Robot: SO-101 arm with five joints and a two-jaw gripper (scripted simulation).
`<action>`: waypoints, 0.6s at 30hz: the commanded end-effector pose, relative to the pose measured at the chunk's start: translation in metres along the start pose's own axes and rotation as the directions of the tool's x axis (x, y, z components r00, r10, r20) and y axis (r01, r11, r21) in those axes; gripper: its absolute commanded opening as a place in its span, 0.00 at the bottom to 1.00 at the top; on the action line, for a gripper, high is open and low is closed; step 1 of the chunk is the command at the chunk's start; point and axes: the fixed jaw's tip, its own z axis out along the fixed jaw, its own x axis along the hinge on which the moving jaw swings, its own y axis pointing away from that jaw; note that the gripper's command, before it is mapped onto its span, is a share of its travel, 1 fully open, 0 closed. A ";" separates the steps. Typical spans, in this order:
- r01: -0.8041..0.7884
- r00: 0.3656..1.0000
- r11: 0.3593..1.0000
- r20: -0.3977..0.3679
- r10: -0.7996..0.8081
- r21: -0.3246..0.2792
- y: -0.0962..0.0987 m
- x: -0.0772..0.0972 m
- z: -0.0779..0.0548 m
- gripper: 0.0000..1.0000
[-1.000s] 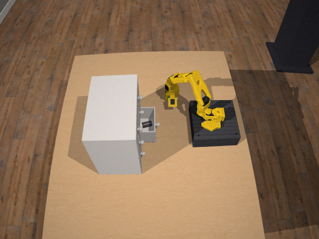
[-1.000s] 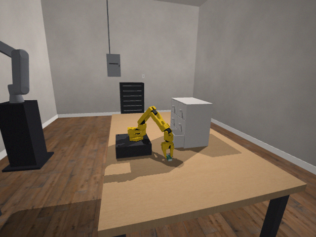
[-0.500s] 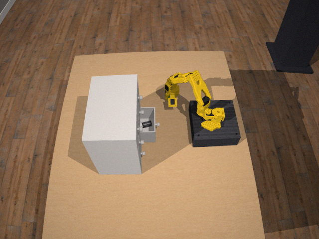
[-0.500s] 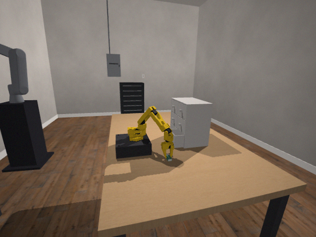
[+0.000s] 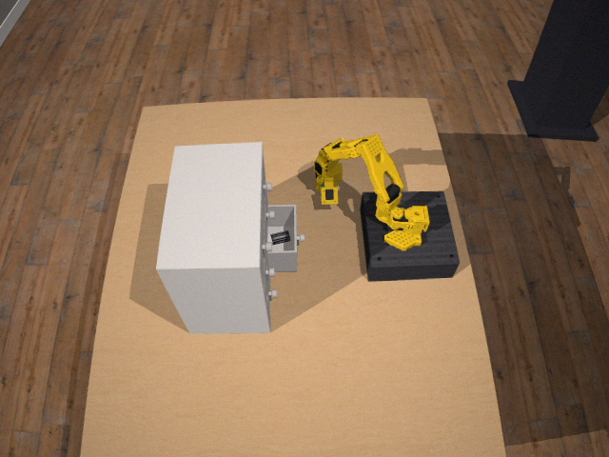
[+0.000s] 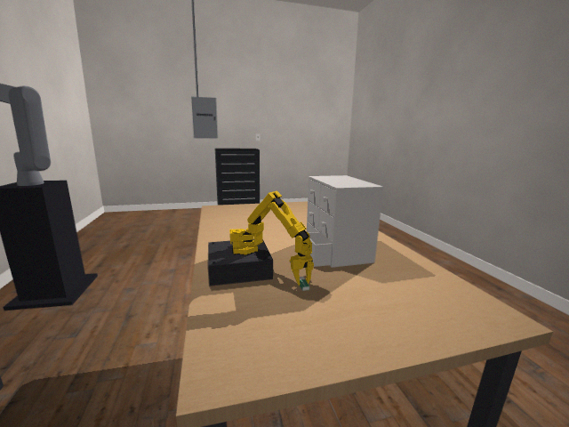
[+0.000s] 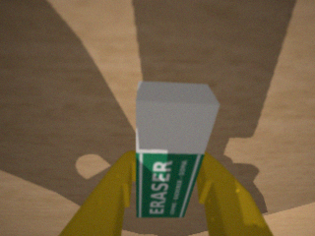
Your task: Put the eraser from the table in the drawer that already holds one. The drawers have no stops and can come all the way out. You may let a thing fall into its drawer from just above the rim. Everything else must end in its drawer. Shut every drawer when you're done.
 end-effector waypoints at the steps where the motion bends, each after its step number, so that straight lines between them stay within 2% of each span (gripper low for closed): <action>1: 0.000 1.000 1.000 0.018 0.000 -0.019 0.005 -0.004 0.004 0.00; 12: 0.000 1.000 1.000 0.018 0.000 -0.019 0.005 -0.004 0.004 0.00; 18: 0.000 1.000 1.000 0.018 0.000 -0.019 0.003 -0.003 -0.010 0.00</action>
